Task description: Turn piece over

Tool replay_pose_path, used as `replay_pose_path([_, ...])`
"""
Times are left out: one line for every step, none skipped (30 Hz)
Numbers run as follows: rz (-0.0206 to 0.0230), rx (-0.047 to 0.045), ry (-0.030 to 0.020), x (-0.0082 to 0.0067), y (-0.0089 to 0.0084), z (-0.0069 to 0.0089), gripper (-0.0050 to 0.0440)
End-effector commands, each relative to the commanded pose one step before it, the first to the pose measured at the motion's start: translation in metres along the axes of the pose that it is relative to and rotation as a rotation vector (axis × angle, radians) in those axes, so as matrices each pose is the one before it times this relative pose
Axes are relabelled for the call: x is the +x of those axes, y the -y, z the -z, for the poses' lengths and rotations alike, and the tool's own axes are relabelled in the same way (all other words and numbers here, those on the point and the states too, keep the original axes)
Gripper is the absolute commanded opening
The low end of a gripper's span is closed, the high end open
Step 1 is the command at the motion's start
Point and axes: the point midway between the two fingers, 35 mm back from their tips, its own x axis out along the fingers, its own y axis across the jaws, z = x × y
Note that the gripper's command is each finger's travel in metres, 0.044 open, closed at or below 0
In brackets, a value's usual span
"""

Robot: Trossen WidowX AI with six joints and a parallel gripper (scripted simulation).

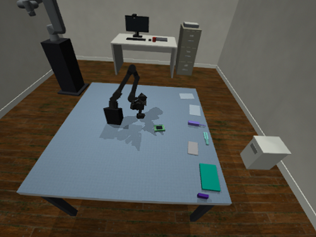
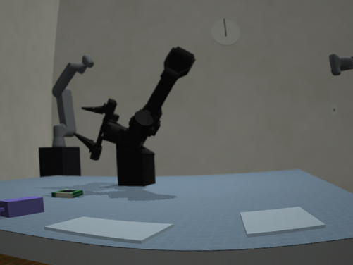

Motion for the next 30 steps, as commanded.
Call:
replay_pose_path([0.00000, 0.00000, 0.00000, 0.00000, 0.00000, 0.00000, 0.0400])
replay_pose_path([0.00000, 0.00000, 0.00000, 0.00000, 0.00000, 0.00000, 0.0400])
replay_pose_path([0.00000, 0.00000, 0.00000, 0.00000, 0.00000, 0.00000, 0.0400])
replay_pose_path([0.00000, 0.00000, 0.00000, 0.00000, 0.00000, 0.00000, 0.0400])
replay_pose_path([0.00000, 0.00000, 0.00000, 0.00000, 0.00000, 0.00000, 0.0400])
replay_pose_path([0.00000, 0.00000, 0.00000, 0.00000, 0.00000, 0.00000, 0.0400])
replay_pose_path([0.00000, 0.00000, 0.00000, 0.00000, 0.00000, 0.00000, 0.0400])
replay_pose_path([0.00000, 0.00000, 0.00000, 0.00000, 0.00000, 0.00000, 0.0400])
replay_pose_path([0.00000, 0.00000, 0.00000, 0.00000, 0.00000, 0.00000, 0.0400])
replay_pose_path([0.00000, 0.00000, 0.00000, 0.00000, 0.00000, 0.00000, 0.0400])
replay_pose_path([0.00000, 0.00000, 0.00000, 0.00000, 0.00000, 0.00000, 0.0400])
replay_pose_path([0.00000, 0.00000, 0.00000, 0.00000, 0.00000, 0.00000, 0.0400])
replay_pose_path([0.00000, 0.00000, 0.00000, 0.00000, 0.00000, 0.00000, 0.0400])
replay_pose_path([0.00000, 0.00000, 0.00000, 0.00000, 0.00000, 0.00000, 0.0400])
replay_pose_path([0.00000, 0.00000, 0.00000, 0.00000, 0.00000, 0.00000, 0.0400])
replay_pose_path([0.00000, 0.00000, 0.00000, 0.00000, 0.00000, 0.00000, 0.0400])
replay_pose_path([0.00000, 0.00000, 0.00000, 0.00000, 0.00000, 0.00000, 0.0400])
replay_pose_path([0.02136, -0.06038, -0.01210, 0.00301, 0.00496, 0.00695, 0.0440])
replay_pose_path([0.02137, -0.06007, -0.01276, 0.00317, 0.00450, 0.00704, 0.0440])
replay_pose_path([0.02133, -0.05974, -0.01345, 0.00330, 0.00404, 0.00709, 0.0440])
replay_pose_path([0.02125, -0.05939, -0.01418, 0.00343, 0.00358, 0.00710, 0.0440])
replay_pose_path([0.02112, -0.05899, -0.01491, 0.00356, 0.00313, 0.00709, 0.0440])
replay_pose_path([0.02103, -0.05862, -0.01567, 0.00366, 0.00268, 0.00704, 0.0440])
replay_pose_path([0.02080, -0.05818, -0.01647, 0.00375, 0.00225, 0.00696, 0.0440])
replay_pose_path([0.02061, -0.05778, -0.01728, 0.00383, 0.00182, 0.00686, 0.0440])
replay_pose_path([0.02032, -0.05731, -0.01810, 0.00391, 0.00142, 0.00672, 0.0440])
replay_pose_path([0.01999, -0.05688, -0.01897, 0.00396, 0.00102, 0.00656, 0.0440])
replay_pose_path([0.01963, -0.05641, -0.01983, 0.00400, 0.00065, 0.00637, 0.0440])
replay_pose_path([0.01919, -0.05592, -0.02066, 0.00403, 0.00029, 0.00617, 0.0440])
replay_pose_path([0.01874, -0.05540, -0.02155, 0.00405, -0.00004, 0.00593, 0.0440])
